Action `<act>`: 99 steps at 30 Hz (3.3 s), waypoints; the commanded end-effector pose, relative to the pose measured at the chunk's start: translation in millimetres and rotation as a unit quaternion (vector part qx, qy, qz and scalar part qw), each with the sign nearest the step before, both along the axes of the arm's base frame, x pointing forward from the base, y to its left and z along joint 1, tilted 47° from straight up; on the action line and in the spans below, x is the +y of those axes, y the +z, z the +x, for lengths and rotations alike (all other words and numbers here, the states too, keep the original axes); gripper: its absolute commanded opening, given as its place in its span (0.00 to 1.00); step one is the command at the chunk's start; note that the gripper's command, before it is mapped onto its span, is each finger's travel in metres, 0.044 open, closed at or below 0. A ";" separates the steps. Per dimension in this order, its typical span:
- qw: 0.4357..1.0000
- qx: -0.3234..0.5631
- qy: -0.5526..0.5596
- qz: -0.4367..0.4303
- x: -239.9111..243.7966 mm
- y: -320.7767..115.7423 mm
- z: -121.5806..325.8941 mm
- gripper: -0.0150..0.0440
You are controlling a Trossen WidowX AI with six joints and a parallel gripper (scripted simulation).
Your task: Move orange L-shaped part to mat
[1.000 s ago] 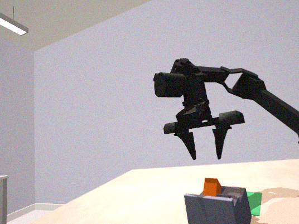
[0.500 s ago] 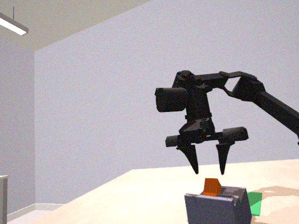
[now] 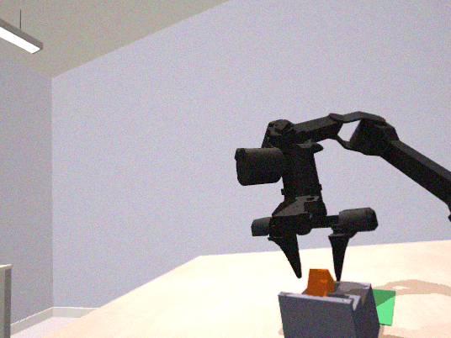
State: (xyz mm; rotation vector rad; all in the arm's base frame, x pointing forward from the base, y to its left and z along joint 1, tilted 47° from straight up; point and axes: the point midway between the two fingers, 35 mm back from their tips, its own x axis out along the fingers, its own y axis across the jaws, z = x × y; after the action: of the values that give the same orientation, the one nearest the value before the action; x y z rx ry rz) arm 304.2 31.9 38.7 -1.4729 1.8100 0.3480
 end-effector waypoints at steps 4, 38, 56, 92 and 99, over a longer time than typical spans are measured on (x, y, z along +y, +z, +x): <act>1.000 0.001 0.003 -0.003 -8.4 -7.0 -0.9 0.73; 1.000 0.000 0.001 -0.001 -8.1 -7.1 -1.1 0.25; 1.000 0.001 0.003 -0.002 12.5 13.0 -0.1 0.25; 1.000 0.001 0.003 -0.002 48.2 47.3 1.6 0.25; 1.000 0.001 0.003 -0.002 48.4 52.9 0.0 0.25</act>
State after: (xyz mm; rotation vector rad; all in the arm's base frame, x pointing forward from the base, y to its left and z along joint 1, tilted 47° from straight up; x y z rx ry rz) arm 305.5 80.2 88.3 -1.4907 1.8122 0.3494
